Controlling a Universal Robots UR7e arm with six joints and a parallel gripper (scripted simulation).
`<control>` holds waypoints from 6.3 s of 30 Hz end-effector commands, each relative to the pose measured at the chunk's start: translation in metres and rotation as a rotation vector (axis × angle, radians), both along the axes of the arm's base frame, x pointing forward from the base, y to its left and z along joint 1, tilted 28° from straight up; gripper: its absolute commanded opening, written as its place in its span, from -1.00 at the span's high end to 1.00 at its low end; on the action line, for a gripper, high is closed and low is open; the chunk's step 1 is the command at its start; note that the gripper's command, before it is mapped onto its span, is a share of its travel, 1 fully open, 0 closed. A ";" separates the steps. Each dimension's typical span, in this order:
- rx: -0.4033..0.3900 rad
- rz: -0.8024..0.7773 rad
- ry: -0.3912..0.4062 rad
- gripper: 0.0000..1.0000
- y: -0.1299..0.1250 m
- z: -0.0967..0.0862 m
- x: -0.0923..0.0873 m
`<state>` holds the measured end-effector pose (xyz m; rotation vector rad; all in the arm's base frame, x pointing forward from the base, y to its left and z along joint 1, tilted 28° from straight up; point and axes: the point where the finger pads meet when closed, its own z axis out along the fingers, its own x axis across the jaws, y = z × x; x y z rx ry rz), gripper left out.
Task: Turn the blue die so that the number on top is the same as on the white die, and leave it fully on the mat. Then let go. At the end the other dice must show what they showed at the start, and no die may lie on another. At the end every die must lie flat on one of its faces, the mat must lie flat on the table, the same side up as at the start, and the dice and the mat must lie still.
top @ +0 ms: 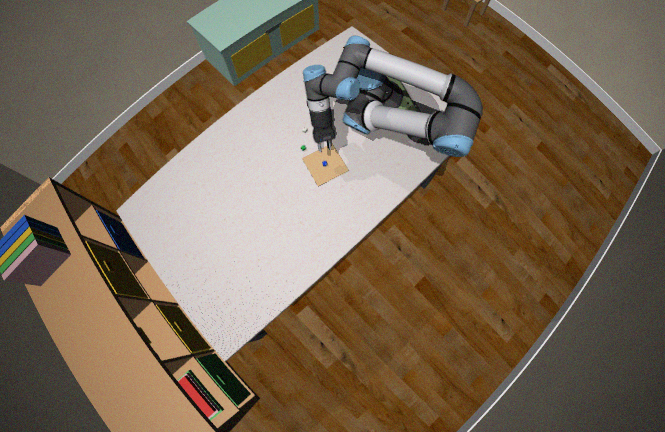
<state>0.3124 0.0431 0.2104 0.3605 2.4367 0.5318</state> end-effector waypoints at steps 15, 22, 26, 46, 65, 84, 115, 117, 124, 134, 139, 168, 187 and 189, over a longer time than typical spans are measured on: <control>-0.157 -0.099 0.146 -0.27 0.007 0.004 0.003; -0.189 -0.127 0.145 -0.27 0.010 0.008 0.006; -0.203 -0.134 0.157 -0.27 0.011 0.008 0.006; -0.329 -0.213 0.218 -0.27 0.018 0.013 0.006; -0.398 -0.255 0.244 -0.27 0.024 0.016 0.009; -0.403 -0.258 0.245 -1.00 0.025 0.016 0.009; -0.402 -0.258 0.246 -1.00 0.034 0.061 -0.013; -0.402 -0.258 0.246 -1.00 0.034 0.063 -0.014; -0.402 -0.258 0.246 -1.00 0.034 0.063 -0.014; -0.402 -0.258 0.246 -1.00 0.034 0.063 -0.014; -0.402 -0.258 0.246 -1.00 0.034 0.063 -0.014; -0.402 -0.258 0.246 -1.00 0.034 0.063 -0.014; -0.402 -0.258 0.246 -1.00 0.034 0.063 -0.014; -0.402 -0.258 0.246 -1.00 0.034 0.063 -0.014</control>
